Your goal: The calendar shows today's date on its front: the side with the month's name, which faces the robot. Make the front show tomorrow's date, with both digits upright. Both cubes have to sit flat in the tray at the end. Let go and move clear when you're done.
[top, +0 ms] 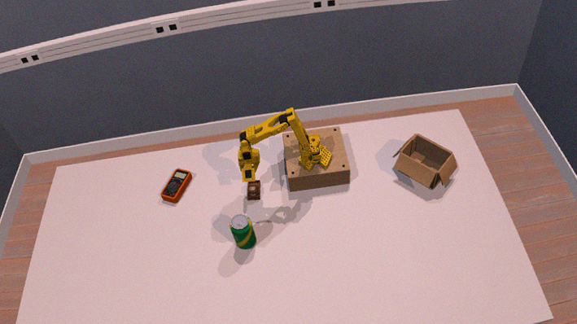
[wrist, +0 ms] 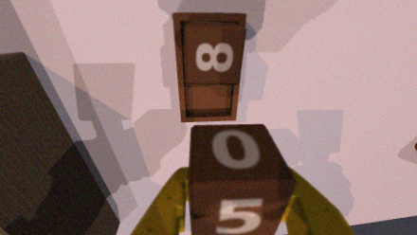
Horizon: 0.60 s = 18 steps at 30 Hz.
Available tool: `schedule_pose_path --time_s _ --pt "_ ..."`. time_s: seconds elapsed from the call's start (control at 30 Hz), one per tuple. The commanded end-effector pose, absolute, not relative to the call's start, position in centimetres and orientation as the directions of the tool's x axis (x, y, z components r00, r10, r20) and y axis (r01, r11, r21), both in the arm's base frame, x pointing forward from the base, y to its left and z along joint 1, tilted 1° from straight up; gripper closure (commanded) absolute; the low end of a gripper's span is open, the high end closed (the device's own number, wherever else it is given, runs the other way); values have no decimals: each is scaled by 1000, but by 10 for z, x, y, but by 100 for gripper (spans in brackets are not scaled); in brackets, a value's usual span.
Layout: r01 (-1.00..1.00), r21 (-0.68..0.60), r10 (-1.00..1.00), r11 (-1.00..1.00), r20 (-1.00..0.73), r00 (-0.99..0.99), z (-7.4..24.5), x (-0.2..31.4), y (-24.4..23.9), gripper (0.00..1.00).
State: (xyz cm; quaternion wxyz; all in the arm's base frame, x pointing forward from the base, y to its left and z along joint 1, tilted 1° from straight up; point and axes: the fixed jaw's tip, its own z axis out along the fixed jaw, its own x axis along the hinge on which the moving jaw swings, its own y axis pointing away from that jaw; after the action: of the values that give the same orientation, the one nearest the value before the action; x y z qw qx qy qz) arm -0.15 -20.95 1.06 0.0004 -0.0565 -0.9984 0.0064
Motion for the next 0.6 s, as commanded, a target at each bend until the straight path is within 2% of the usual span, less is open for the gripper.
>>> schedule_pose_path --time_s 0.0,0.57 --pt "113 -10 113 994 -1 -994 11 -3 -210 100" --pt "113 -10 113 994 -1 -994 -1 -3 -210 100"
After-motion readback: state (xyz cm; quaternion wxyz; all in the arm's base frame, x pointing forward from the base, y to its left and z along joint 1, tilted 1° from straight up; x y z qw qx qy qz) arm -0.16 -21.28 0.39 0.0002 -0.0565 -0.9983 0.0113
